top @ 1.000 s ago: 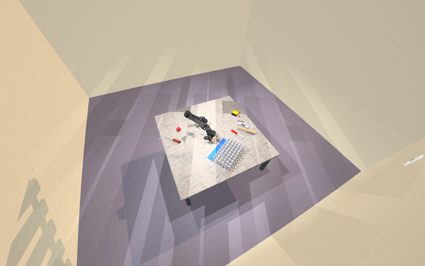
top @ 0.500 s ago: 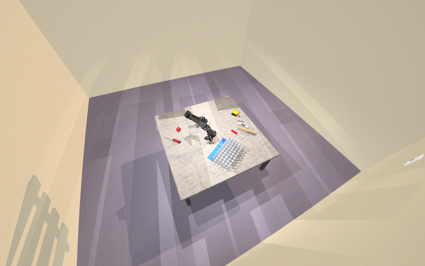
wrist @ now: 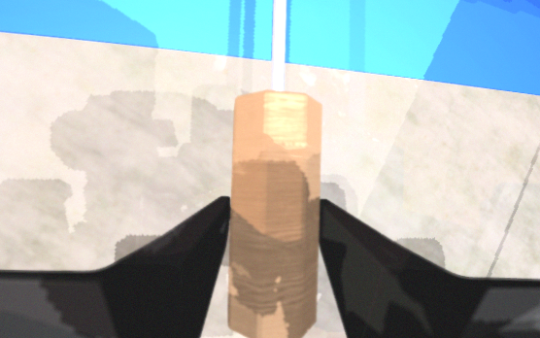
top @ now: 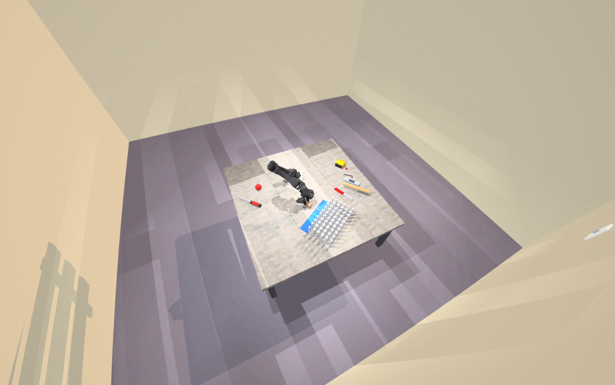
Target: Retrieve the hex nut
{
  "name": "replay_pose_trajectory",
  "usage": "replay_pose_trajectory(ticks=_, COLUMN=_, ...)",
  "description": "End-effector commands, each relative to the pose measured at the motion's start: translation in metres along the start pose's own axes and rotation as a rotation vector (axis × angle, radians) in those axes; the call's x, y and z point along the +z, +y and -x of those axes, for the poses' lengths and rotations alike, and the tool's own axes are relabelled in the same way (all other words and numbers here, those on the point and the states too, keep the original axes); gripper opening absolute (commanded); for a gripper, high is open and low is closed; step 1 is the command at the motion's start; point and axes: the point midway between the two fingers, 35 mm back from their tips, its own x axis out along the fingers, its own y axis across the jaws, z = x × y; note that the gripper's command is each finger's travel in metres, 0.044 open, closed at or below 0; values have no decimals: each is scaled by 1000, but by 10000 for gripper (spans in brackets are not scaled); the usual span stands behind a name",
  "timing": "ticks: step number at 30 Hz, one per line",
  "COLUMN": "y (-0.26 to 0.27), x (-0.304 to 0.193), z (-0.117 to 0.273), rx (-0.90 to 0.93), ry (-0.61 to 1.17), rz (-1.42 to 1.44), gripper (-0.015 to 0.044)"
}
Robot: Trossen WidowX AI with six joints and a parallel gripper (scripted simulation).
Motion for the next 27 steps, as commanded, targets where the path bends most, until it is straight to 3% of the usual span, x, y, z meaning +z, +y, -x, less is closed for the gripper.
replay_pose_trajectory(ticks=1, y=-1, x=4, z=-1, rx=-5, ry=-1, rz=-7, gripper=0)
replay_pose_trajectory(ticks=27, y=-2, x=18, z=-8, rx=-5, ry=-2, rz=-8, gripper=0)
